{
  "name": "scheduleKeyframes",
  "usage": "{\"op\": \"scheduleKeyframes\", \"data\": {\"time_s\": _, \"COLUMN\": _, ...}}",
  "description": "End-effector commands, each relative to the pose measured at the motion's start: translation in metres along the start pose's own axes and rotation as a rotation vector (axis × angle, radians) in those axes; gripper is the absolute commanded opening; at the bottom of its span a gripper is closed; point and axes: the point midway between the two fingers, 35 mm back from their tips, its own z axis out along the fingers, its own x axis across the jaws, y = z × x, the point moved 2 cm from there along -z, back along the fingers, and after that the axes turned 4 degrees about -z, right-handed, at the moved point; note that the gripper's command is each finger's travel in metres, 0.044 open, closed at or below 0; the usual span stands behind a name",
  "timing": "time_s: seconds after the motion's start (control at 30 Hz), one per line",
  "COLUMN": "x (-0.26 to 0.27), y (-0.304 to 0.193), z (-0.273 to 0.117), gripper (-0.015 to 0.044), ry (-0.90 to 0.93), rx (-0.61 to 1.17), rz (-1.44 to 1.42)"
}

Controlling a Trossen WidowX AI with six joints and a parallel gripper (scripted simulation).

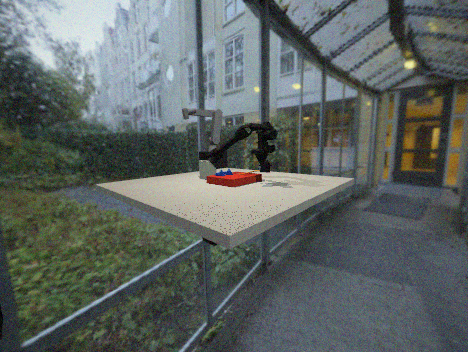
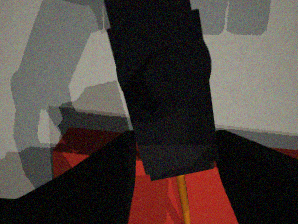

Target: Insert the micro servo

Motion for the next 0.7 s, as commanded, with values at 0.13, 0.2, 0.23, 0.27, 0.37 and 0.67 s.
{"op": "scheduleKeyframes", "data": {"time_s": 0.13, "x": -0.001, "y": 0.007, "z": 0.000, "gripper": 0.0000, "ry": 0.005, "rx": -0.004, "rz": 0.004}}
{"op": "scheduleKeyframes", "data": {"time_s": 0.2, "x": -0.001, "y": 0.008, "z": 0.000, "gripper": 0.0000, "ry": 0.005, "rx": -0.004, "rz": 0.004}}
{"op": "scheduleKeyframes", "data": {"time_s": 0.23, "x": -0.001, "y": 0.009, "z": 0.000, "gripper": 0.0000, "ry": 0.005, "rx": -0.004, "rz": 0.004}}
{"op": "scheduleKeyframes", "data": {"time_s": 0.27, "x": -0.001, "y": 0.009, "z": -0.001, "gripper": 0.0000, "ry": 0.005, "rx": -0.004, "rz": 0.004}}
{"op": "scheduleKeyframes", "data": {"time_s": 0.37, "x": -0.001, "y": 0.011, "z": -0.001, "gripper": 0.0000, "ry": 0.005, "rx": -0.004, "rz": 0.004}}
{"op": "scheduleKeyframes", "data": {"time_s": 0.67, "x": -0.002, "y": 0.017, "z": -0.001, "gripper": 0.0000, "ry": 0.004, "rx": -0.004, "rz": 0.004}}
